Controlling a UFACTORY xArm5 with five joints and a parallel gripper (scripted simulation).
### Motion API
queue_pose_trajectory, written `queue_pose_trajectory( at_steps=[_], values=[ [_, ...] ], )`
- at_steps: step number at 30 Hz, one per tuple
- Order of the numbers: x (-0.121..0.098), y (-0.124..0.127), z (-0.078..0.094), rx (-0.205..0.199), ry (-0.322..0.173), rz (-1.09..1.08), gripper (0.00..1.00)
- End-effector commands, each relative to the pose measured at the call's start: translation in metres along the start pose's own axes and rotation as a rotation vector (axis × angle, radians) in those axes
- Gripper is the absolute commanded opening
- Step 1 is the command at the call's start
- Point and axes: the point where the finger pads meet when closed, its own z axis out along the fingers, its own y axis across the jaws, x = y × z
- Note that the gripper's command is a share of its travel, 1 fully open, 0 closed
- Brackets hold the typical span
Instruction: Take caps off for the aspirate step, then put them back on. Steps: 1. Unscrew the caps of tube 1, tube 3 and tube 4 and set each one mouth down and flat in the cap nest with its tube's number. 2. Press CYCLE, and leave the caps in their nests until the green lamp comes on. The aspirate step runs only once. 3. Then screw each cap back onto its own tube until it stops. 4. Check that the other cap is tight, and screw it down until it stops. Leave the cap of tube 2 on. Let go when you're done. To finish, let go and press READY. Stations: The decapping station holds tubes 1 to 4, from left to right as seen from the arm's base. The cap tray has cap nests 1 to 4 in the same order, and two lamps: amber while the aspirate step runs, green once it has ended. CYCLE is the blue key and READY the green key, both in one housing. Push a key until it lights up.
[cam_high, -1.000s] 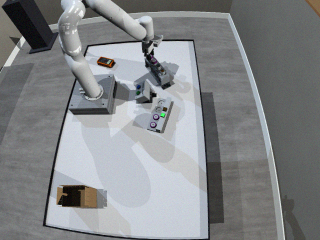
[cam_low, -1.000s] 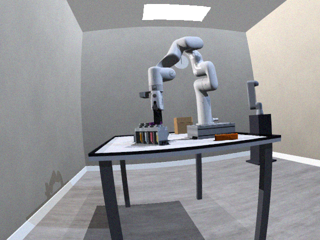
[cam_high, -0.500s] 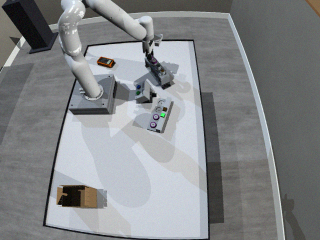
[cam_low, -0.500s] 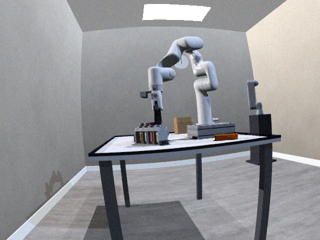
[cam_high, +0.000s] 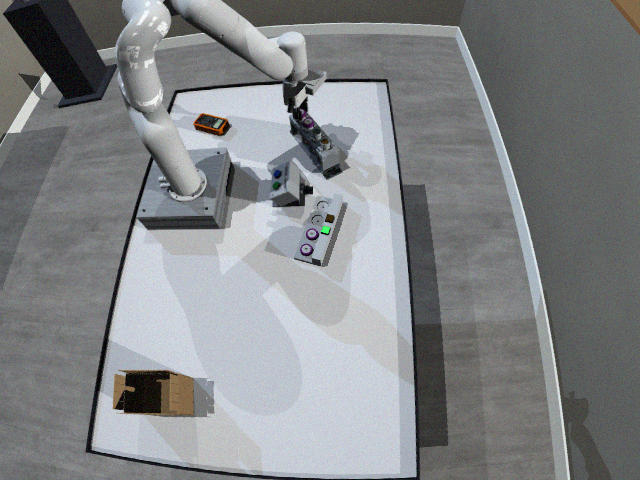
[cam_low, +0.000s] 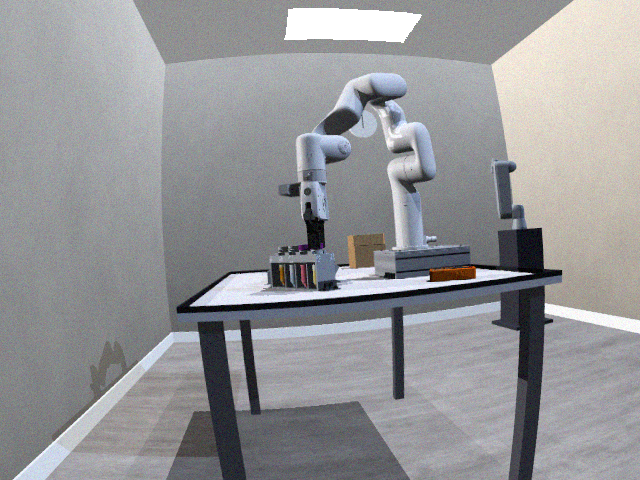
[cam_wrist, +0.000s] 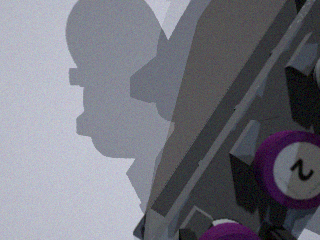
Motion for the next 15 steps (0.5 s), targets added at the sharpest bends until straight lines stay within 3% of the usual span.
queue_pose_trajectory(
  at_steps=[1, 7, 15],
  values=[
    [0.0005, -0.0011, -0.0008, 0.004, -0.001, 0.279, 0.0],
    [0.0005, -0.0011, -0.0007, 0.004, -0.001, 0.437, 0.0],
    [0.0005, -0.0011, -0.0003, 0.004, -0.002, 0.805, 0.0]
  ],
)
